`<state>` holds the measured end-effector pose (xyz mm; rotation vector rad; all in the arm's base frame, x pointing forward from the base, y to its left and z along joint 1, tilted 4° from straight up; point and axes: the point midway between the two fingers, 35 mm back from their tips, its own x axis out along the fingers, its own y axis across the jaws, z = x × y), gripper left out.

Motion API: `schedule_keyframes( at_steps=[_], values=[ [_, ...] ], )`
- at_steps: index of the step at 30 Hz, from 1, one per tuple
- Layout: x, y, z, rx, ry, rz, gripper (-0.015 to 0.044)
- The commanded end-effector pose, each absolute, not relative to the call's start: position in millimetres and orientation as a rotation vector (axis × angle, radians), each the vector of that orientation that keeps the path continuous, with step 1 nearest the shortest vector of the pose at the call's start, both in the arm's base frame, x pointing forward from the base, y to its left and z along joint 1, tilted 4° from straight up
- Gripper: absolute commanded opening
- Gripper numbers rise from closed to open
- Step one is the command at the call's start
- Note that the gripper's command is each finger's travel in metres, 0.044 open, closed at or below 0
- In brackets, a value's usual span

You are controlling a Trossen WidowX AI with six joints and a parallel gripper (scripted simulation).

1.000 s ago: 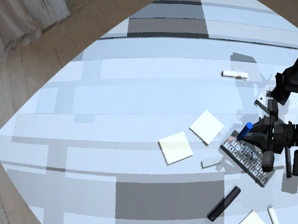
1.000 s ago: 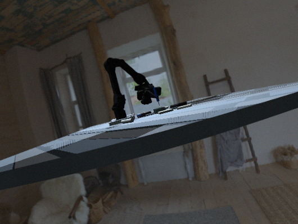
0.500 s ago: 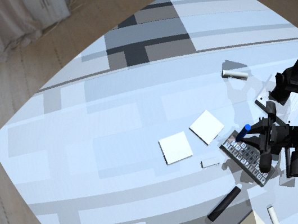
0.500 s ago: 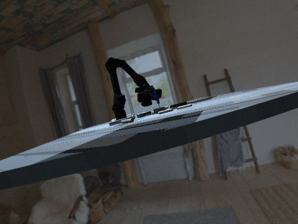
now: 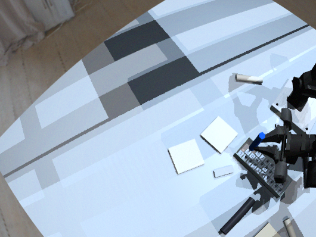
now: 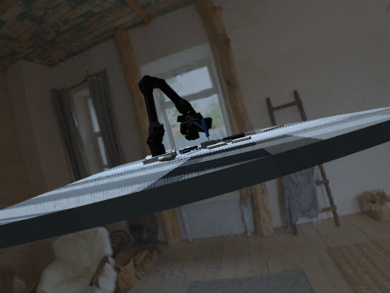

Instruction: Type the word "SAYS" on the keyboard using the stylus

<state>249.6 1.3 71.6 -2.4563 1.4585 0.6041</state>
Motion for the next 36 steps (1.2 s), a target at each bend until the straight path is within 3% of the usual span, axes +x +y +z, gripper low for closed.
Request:
schedule_keyframes(
  at_steps=[1,36],
  values=[
    [248.6,0.0,68.5,-2.466,1.464,0.605,0.0081],
    [248.7,-0.3,62.2,-2.466,1.464,0.606,0.0081]
  ],
)
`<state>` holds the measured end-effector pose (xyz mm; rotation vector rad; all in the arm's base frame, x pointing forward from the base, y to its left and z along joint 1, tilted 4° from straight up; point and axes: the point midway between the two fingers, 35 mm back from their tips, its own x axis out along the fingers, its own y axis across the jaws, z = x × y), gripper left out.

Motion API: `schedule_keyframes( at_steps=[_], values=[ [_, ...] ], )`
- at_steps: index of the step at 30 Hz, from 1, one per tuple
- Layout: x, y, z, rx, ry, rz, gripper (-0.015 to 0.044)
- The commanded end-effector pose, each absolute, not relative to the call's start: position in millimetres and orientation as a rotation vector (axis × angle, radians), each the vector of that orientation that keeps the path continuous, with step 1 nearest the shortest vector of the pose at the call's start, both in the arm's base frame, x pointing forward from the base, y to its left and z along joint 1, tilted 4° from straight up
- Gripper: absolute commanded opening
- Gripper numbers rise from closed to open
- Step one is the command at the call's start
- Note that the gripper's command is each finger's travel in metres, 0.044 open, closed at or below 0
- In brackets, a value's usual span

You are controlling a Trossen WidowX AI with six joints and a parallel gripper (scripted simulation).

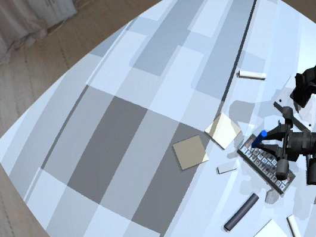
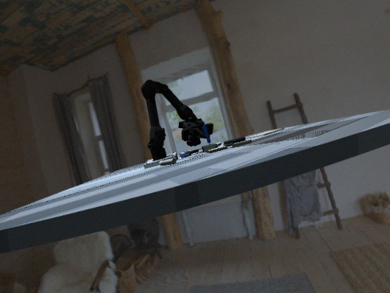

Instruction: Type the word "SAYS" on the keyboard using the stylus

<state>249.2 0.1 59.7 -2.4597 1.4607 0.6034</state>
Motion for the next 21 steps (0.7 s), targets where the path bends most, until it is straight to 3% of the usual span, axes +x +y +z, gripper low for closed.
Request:
schedule_keyframes(
  at_steps=[1,21],
  values=[
    [248.9,-0.1,64.8,-2.466,1.464,0.605,0.0081],
    [248.7,1.9,96.4,-2.466,1.463,0.605,0.0081]
  ],
)
